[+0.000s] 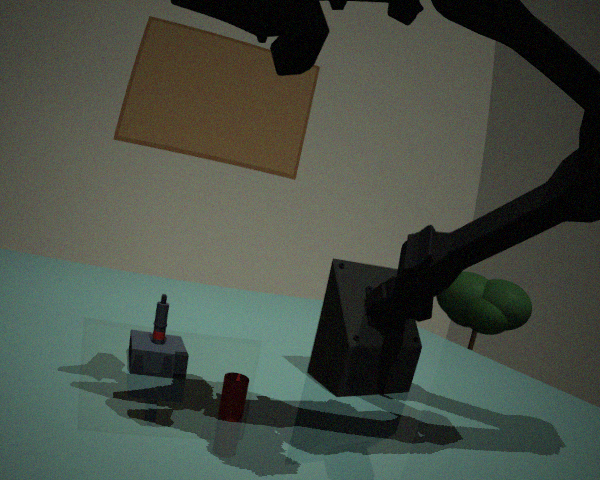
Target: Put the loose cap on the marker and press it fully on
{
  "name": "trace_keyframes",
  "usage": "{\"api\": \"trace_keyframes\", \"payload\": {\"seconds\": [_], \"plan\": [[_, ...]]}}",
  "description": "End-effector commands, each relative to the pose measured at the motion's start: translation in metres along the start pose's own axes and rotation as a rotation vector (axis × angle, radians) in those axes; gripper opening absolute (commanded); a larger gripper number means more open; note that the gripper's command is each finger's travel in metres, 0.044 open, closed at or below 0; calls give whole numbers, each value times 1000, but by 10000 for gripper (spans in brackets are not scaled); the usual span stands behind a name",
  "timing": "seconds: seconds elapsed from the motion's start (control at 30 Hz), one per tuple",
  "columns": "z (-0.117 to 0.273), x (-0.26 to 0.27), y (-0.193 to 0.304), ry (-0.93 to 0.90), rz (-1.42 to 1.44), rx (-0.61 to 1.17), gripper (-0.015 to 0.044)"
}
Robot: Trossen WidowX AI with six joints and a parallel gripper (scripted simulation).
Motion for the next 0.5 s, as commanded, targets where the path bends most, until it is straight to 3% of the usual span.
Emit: {"api": "trace_keyframes", "payload": {"seconds": [0.0, 0.3, 0.47], "plan": [[-24, 17, 38, -151, -177, 152, 237], [-51, 71, 120, -459, -615, 566, 237], [-50, 110, 162, -624, -922, 887, 237]]}}
Point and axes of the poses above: the point midway between the two fingers, 35 mm back from their tips, its own z axis back along the fingers, its own x axis across the jaws, y = z × x, the point moved 10 cm from there along z, back along the fingers, and after that the axes turned 5 degrees about -z, right-handed, at the moved point
